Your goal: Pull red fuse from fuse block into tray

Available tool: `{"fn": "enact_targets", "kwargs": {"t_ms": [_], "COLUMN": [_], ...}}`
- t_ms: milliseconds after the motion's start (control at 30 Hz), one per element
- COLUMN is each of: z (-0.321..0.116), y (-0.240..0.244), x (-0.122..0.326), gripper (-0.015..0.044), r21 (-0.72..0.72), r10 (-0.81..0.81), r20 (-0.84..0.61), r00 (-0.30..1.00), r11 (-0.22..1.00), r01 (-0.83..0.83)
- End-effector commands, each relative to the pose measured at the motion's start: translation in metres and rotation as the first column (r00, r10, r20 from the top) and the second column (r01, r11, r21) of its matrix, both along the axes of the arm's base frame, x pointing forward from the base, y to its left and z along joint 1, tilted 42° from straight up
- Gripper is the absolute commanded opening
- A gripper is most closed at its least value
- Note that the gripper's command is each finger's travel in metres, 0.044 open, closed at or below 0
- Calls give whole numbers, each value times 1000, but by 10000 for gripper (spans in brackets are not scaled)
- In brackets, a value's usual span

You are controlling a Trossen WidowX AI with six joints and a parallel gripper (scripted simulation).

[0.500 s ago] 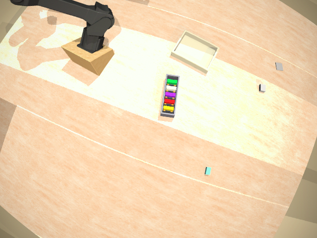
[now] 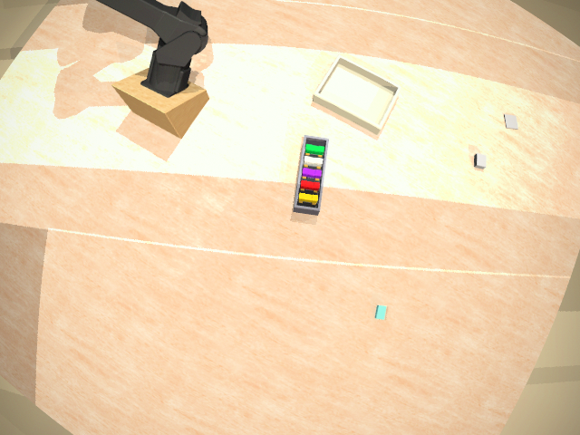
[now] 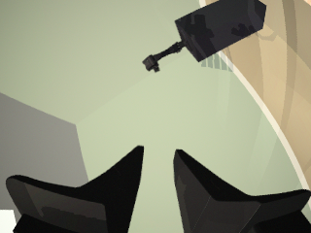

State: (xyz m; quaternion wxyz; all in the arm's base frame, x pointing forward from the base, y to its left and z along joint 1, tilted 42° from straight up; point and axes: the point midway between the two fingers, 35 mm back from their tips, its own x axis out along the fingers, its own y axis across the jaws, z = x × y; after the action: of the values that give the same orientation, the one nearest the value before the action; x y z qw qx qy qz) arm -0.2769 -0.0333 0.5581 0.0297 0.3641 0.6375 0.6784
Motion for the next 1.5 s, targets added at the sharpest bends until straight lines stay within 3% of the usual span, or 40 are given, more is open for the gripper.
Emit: {"fn": "enact_targets", "kwargs": {"t_ms": [0,233,467,667,867,1133,1300,1467], "z": [29,63,68,51,23,-52,-115,-185], "y": [38,102,148,173,174,160,139,112], "x": [47,145,251,355,446,564,623,664], "gripper": [74,74,74,74,74,74,74,74], "r21": [-127,-302,-366,-344,-233,-20,129,261], "r10": [-8,-99,-208,-290,-281,-216,-134,-28], "r20": [-206,-557,-813,-933,-952,-769,-532,-232], "r00": [979,824,544,214,-117,-602,-836,-972], "r11": [992,949,909,894,919,949,963,961], "r01": [-19,-90,-199,-287,-317,-316,-236,-90]}}
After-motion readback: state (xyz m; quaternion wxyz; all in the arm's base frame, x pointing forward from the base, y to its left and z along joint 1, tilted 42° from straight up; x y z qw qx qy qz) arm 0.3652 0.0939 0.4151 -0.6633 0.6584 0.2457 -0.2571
